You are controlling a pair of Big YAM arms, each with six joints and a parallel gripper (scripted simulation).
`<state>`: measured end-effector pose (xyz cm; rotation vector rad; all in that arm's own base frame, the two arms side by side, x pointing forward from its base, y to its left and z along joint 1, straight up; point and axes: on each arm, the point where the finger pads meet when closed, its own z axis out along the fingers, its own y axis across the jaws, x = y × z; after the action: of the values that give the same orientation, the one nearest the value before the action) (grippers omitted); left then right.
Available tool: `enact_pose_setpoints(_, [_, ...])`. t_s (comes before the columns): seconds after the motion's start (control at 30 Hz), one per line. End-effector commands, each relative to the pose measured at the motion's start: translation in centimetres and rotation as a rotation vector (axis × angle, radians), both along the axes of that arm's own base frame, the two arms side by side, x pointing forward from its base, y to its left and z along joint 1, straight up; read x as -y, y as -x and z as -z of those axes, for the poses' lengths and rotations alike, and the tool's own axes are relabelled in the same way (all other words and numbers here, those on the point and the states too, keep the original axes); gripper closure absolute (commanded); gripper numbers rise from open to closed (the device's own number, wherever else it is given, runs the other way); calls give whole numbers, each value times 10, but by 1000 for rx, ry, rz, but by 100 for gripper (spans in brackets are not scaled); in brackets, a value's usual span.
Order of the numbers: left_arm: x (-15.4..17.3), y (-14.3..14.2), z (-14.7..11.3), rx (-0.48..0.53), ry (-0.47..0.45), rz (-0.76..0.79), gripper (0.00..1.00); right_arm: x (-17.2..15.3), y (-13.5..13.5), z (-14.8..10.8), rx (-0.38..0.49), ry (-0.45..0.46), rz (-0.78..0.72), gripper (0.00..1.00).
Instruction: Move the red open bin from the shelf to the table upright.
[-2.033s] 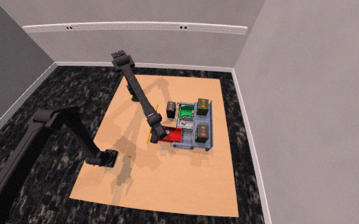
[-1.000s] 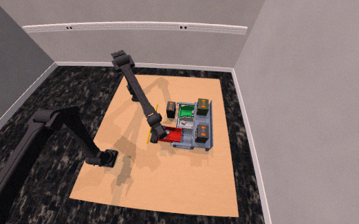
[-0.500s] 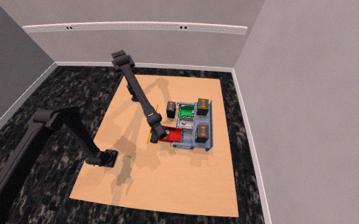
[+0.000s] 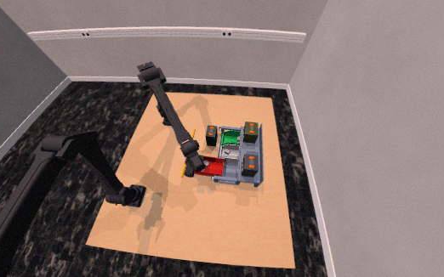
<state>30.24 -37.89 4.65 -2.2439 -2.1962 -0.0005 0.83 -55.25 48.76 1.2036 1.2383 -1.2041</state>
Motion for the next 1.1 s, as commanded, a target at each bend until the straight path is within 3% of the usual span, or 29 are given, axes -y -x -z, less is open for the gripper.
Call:
enact_pose_setpoints(0.0, [9,6,-20,24,44,2,100,-8,6,-13,16,15,7,0])
enact_pose_setpoints(1.07, [8,25,-19,22,44,2,100,-8,6,-13,16,15,7,0])
